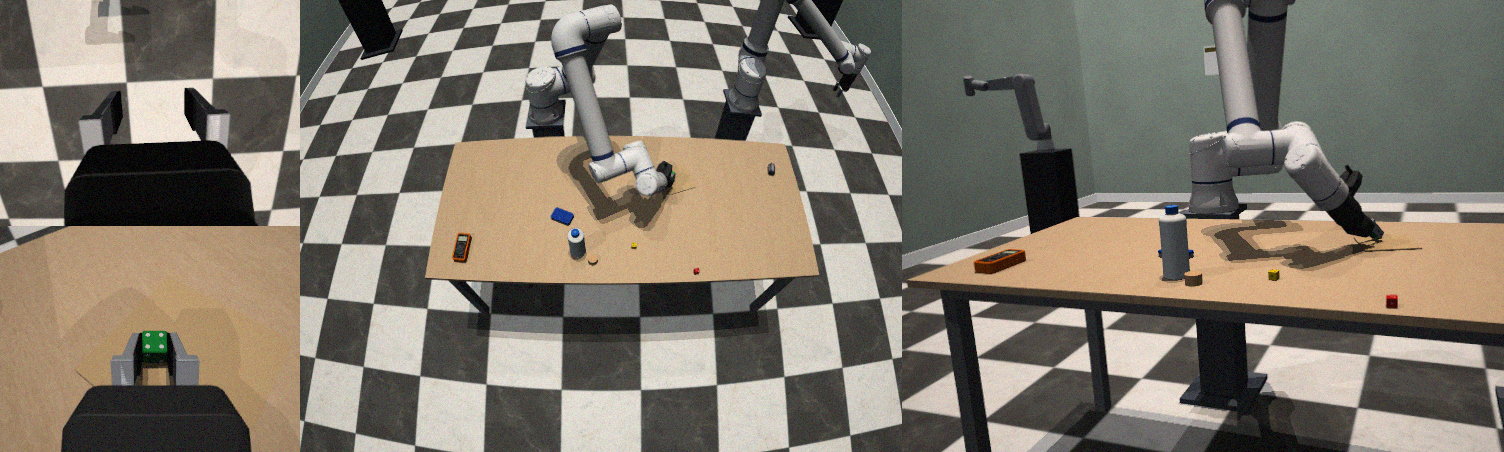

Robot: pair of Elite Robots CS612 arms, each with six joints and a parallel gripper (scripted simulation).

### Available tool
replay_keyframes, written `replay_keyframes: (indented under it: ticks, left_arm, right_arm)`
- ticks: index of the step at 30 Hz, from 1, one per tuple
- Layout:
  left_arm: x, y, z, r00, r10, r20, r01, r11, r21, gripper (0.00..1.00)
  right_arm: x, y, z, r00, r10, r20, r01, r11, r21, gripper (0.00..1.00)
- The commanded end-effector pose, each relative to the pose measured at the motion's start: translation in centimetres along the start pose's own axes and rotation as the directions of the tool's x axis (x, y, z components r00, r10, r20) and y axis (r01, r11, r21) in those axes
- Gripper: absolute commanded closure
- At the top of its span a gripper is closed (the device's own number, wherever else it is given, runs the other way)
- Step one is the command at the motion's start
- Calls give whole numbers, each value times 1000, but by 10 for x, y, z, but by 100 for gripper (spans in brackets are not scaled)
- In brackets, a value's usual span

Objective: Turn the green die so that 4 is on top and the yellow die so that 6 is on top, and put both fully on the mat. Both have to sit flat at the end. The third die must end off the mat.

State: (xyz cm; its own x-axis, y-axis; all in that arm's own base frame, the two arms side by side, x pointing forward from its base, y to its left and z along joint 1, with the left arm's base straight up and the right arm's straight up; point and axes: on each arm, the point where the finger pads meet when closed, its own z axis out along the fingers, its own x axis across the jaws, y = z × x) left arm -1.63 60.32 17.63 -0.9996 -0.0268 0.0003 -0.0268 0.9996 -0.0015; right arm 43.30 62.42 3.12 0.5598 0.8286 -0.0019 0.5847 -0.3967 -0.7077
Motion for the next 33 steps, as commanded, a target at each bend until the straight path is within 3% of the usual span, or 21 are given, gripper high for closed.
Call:
replay_keyframes:
  ticks: [1,33]
  left_arm:
    - [0,1,-1,1000,0,0,0,1000,-1,0]
    - [0,1,-1,1000,0,0,0,1000,-1,0]
  right_arm:
    - [1,0,-1,1000,-1,-1,1,1000,-1,60]
    - [1,3,2,1000,-1,-1,1,1000,-1,60]
